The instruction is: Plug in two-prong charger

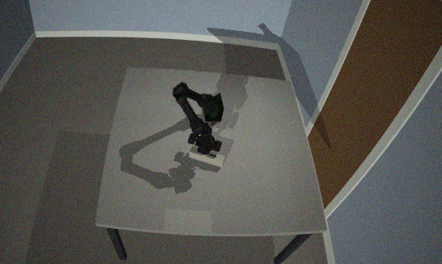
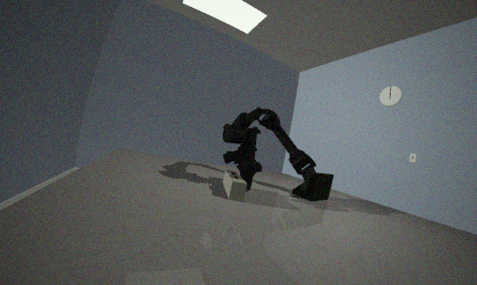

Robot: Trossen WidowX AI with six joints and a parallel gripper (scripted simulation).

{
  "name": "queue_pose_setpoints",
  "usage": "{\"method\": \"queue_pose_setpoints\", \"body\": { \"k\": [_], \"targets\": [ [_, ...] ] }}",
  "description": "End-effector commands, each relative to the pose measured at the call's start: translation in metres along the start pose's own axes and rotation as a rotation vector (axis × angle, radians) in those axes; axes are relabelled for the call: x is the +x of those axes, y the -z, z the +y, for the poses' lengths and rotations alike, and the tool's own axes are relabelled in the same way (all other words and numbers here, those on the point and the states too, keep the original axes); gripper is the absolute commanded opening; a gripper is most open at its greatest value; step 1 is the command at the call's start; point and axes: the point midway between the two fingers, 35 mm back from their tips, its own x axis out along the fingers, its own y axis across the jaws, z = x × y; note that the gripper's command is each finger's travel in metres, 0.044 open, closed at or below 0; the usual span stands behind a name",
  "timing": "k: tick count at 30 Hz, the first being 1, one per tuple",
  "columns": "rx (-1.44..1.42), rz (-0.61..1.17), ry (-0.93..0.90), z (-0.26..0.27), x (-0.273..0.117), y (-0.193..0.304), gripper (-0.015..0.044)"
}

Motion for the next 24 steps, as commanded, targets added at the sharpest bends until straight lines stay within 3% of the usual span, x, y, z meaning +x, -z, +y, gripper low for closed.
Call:
{"method": "queue_pose_setpoints", "body": {
  "k": [1, 24],
  "targets": [
    [0.013, -0.033, 0.004, -0.0008, -0.0032, -0.0077, 0.0000],
    [0.000, 0.000, 0.000, 0.0000, -0.0001, 0.0000, 0.0000]
  ]
}}
